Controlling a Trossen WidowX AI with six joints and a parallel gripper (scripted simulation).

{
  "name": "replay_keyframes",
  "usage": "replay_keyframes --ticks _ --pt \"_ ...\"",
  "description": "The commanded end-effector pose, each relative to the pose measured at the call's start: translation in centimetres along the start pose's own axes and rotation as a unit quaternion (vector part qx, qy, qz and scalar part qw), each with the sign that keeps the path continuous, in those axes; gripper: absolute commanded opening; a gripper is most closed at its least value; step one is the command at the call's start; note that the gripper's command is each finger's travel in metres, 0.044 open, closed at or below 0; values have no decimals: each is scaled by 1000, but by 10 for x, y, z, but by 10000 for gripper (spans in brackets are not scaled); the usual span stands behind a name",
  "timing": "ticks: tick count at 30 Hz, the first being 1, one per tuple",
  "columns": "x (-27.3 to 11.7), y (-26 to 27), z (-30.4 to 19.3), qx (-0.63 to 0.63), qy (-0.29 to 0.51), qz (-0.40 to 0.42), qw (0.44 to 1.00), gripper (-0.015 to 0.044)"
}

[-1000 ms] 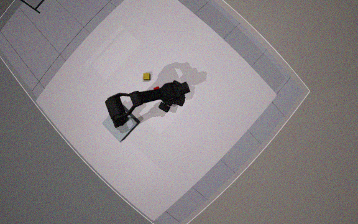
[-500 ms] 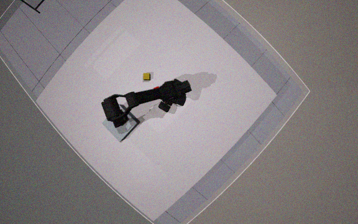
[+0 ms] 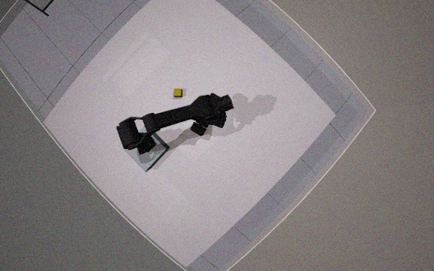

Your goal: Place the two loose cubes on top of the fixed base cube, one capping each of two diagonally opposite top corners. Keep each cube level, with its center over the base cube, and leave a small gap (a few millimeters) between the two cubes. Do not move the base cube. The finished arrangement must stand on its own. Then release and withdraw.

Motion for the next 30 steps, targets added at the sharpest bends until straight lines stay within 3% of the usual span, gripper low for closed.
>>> replay_keyframes --ticks 1,10,30 --pt "-16 -1 -1 -2 -4 2 1000 105" --pt "-30 -2 -4 -8 -4 2 1000 105" --pt "-19 22 -64 -183 -2 2 983 105"
Point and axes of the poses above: the point midway between the two fingers, 35 mm back from their tips, its own x axis out along the fingers, its own y axis across the jaws, z = x × y, the point moved 9 cm from there along -x, back along the fingers, and after that the axes turned 3 degrees about -x, right-handed, at the moved point
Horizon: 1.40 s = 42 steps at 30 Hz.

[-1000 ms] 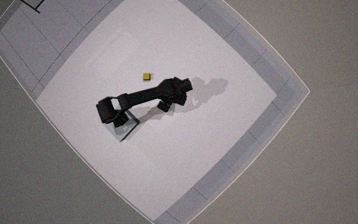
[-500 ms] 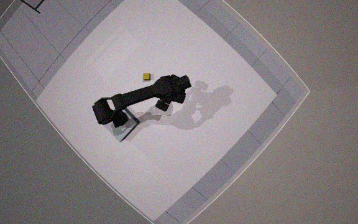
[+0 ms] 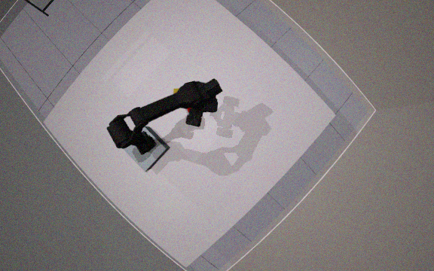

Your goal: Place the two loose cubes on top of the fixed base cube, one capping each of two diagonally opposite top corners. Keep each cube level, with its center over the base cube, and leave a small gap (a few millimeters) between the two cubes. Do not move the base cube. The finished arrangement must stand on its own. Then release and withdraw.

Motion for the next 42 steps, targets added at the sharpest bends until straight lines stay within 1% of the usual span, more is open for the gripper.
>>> replay_keyframes --ticks 1,21,42 --pt "1 7 -11 -38 -3 1 999 105" --pt "12 35 -67 -214 -1 2 977 105" --pt "24 50 -127 -391 1 4 920 105"
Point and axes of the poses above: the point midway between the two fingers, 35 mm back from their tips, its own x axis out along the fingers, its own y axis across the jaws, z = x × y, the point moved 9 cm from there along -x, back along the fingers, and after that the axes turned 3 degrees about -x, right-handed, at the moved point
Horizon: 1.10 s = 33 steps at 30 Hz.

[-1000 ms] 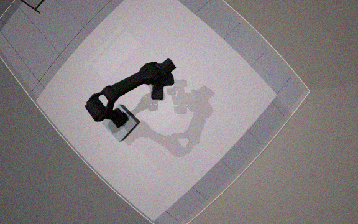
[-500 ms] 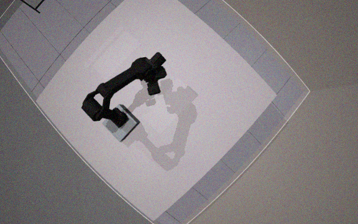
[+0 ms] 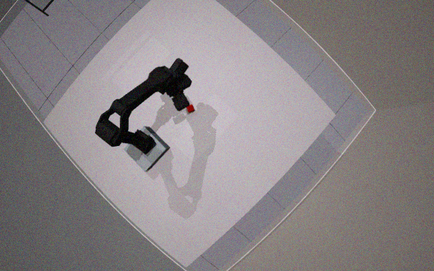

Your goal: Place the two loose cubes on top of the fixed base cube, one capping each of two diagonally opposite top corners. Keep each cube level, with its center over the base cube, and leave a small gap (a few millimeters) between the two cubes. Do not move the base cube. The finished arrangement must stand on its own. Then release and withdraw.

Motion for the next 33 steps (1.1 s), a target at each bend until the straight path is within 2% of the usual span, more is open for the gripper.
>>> replay_keyframes --ticks 1,9,21,33 --pt "1 9 -8 -38 -3 0 999 105" --pt "6 24 -22 -103 -2 1 995 105" --pt "6 25 -23 -104 -2 1 995 105" --pt "31 24 -23 -105 -2 1 994 105"
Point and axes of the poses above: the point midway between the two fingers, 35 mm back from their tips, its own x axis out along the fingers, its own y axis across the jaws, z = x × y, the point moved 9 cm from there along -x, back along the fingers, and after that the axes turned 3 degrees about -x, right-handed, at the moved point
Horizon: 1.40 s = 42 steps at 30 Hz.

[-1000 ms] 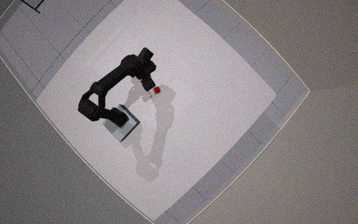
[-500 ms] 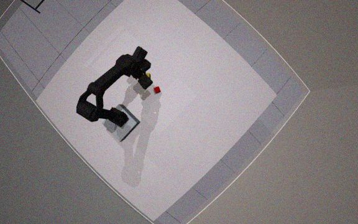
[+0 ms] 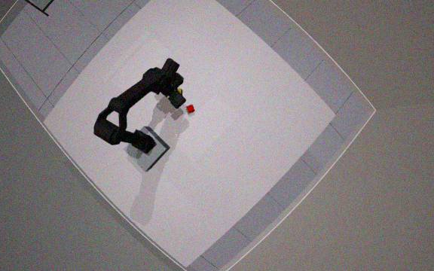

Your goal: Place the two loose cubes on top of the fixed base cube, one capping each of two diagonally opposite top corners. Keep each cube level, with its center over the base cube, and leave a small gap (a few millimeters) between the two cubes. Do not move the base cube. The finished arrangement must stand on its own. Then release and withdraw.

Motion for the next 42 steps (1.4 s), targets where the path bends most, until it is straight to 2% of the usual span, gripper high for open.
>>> replay_keyframes --ticks 1,25,29,42 --pt "7 -1 -1 -2 1 -2 1000 105" --pt "9 -1 -1 -1 1 -2 1000 105" --pt "9 -1 -1 -1 1 -2 1000 205" --pt "-6 0 -1 0 2 0 1000 205"
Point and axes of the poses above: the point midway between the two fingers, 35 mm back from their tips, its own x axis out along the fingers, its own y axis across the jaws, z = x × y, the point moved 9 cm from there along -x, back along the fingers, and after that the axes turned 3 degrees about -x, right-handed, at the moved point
